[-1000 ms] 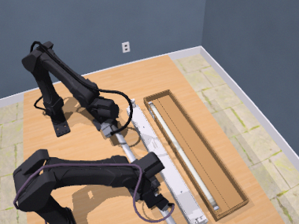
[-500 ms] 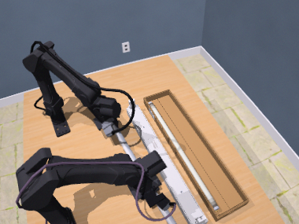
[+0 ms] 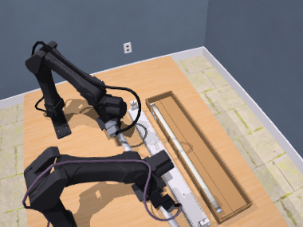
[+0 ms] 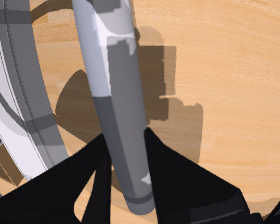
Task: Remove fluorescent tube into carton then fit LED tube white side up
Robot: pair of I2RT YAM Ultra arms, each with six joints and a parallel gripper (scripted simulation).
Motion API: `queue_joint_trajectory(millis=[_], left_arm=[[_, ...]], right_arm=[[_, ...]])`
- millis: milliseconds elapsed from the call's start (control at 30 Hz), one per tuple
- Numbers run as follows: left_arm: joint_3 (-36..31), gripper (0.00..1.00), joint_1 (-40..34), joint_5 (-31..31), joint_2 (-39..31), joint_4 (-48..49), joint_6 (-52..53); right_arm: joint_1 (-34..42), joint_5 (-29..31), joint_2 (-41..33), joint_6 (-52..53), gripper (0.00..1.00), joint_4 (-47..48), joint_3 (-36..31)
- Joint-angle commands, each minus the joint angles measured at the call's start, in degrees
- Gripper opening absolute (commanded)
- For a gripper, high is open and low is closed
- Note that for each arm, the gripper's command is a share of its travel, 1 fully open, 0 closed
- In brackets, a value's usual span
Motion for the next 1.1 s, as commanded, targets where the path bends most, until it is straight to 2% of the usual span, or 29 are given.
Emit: queue_joint_trajectory(millis=[0,133,200,267,333,633,1067], left_arm=[[2.28,0.11,0.67,1.31,0.62,-1.89,0.89],[2.52,0.11,-0.39,1.58,-1.09,-2.01,-0.21],[2.58,0.11,0.48,1.92,0.73,-2.22,0.99],[2.62,0.11,0.91,2.17,1.15,-2.36,1.11],[3.08,0.11,0.96,2.40,0.69,-2.64,1.24],[3.52,0.11,1.52,3.14,0.88,-3.41,1.63],[7.60,0.11,3.87,7.76,4.67,-8.44,4.03]], right_arm=[[0.21,0.86,-0.08,-0.29,0.11,-1.03,2.53],[0.12,0.87,-1.56,-0.39,0.11,-1.23,2.44],[0.16,0.71,1.70,-0.18,0.11,-1.70,3.08],[0.15,0.25,0.07,-0.12,0.11,-2.07,2.88],[0.15,0.22,2.13,-0.11,0.11,-2.36,3.27],[0.18,0.51,1.33,0.04,0.11,-3.47,4.57],[0.50,0.89,6.65,0.62,0.11,-11.48,10.66]])
